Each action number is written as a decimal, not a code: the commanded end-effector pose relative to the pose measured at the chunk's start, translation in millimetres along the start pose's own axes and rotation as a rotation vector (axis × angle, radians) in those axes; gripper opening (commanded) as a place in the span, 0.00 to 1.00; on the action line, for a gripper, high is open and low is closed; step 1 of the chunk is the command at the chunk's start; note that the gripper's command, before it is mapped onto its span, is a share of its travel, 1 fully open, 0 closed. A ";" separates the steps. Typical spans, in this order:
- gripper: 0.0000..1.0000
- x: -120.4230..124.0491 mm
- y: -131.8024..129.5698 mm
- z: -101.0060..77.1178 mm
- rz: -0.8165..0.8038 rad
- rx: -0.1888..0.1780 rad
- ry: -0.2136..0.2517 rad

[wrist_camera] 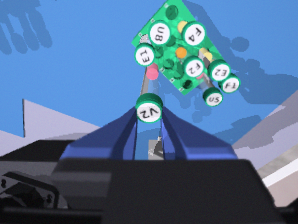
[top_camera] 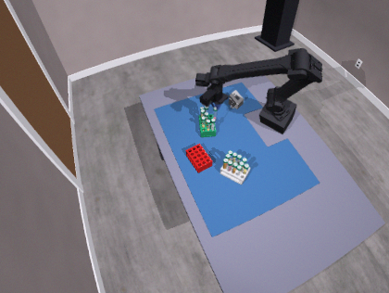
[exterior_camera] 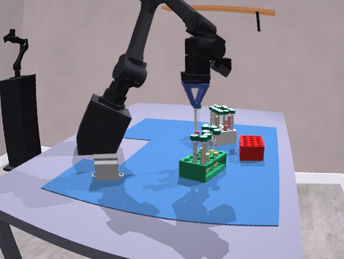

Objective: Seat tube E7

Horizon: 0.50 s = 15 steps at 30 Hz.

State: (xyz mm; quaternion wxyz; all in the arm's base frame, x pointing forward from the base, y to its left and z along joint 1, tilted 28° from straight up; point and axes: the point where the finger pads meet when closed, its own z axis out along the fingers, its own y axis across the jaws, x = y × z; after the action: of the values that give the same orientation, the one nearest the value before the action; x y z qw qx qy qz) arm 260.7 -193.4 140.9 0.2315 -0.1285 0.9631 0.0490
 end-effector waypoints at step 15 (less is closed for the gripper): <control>0.00 -19.3 -19.7 -16.0 -0.019 0.048 -0.026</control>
State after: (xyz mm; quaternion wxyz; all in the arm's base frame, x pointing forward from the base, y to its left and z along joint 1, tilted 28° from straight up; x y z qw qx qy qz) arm 266.5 -198.4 144.0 0.2327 -0.1281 0.9629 0.0473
